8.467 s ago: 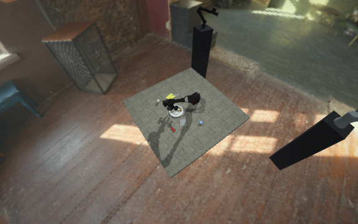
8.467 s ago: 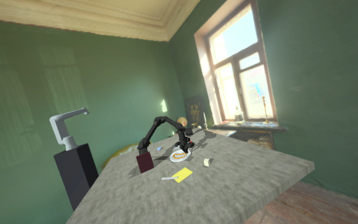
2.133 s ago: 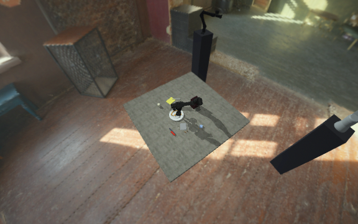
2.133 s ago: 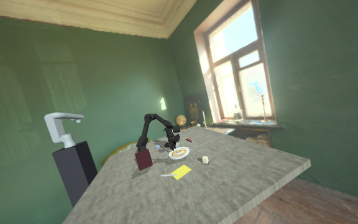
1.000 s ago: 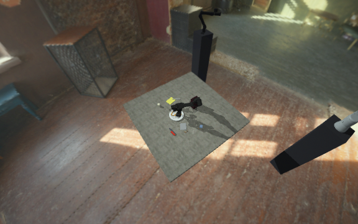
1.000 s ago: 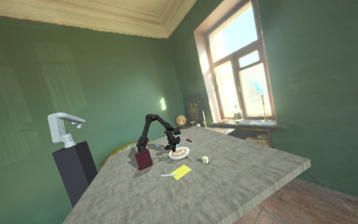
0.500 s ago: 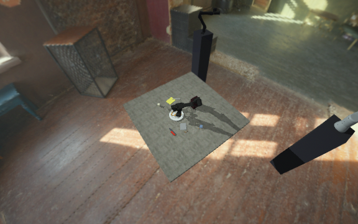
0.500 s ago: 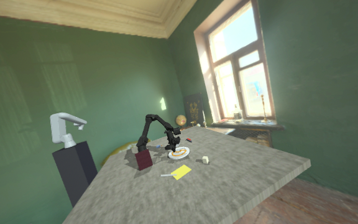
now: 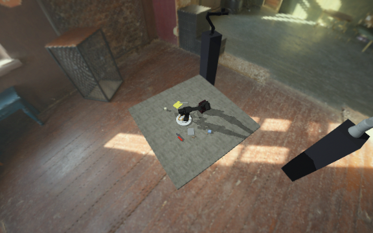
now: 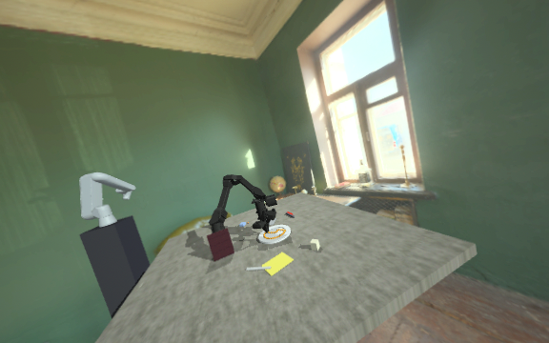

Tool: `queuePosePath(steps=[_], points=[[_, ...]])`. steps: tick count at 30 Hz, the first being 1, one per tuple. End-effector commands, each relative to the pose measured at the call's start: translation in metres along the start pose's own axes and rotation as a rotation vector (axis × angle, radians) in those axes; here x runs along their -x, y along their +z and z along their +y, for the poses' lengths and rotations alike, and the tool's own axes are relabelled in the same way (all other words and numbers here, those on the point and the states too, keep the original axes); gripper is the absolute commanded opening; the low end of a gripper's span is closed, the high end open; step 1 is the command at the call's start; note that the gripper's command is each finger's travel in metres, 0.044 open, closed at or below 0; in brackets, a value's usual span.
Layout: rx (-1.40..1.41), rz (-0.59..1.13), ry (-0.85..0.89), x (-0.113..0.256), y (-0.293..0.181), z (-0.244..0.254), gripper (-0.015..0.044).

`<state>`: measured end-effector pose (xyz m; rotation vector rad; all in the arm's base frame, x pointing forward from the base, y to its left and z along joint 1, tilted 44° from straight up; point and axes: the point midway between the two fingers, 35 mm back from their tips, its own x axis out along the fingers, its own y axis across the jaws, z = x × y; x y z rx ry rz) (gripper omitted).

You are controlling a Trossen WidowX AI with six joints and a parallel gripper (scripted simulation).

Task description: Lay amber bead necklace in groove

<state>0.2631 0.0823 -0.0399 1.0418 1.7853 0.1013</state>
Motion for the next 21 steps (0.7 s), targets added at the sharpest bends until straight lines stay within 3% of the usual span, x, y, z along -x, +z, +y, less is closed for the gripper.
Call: queuePosePath(steps=[1, 21], points=[[0.005, -0.001, 0.003, 0.002, -0.001, 0.002, 0.0000], [0.005, 0.001, 0.004, 0.000, -0.020, 0.029, 0.0000]])
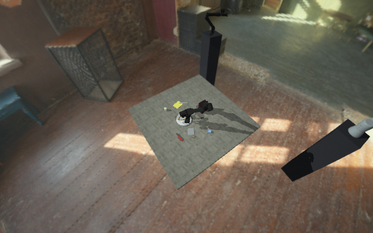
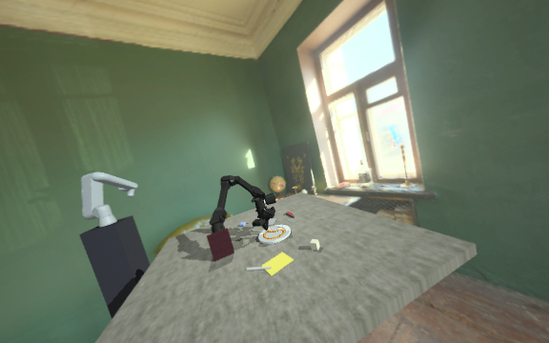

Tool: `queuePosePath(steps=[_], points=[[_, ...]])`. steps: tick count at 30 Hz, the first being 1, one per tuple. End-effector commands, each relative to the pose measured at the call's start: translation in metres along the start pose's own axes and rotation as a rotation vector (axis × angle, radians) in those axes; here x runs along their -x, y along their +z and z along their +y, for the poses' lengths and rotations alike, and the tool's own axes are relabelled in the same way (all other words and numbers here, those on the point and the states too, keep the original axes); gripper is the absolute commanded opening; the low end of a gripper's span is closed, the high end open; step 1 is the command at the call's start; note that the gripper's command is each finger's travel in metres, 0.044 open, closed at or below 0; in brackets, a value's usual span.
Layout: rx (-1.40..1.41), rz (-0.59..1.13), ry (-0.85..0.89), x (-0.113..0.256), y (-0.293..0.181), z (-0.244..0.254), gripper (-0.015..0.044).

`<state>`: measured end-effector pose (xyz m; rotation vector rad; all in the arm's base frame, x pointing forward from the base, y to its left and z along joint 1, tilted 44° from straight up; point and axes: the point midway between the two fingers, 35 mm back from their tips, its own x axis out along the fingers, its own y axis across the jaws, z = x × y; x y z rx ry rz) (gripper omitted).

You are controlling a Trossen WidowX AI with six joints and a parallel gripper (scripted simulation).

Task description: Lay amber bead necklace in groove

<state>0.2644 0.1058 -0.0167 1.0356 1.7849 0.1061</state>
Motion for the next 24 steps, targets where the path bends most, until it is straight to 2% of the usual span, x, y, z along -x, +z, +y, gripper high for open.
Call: queuePosePath(steps=[1, 5, 21, 22, 24], points=[[-0.002, 0.001, 0.006, -0.0029, -0.0009, 0.0018, 0.0000], [-0.002, 0.001, 0.006, -0.0070, -0.0010, 0.0018, 0.0000], [-0.002, 0.000, 0.006, 0.0009, -0.0009, 0.0017, 0.0420], [-0.004, 0.002, 0.006, -0.0021, -0.0013, 0.0017, 0.0440], [-0.002, 0.001, 0.006, 0.0007, -0.0013, 0.0017, 0.0440]])
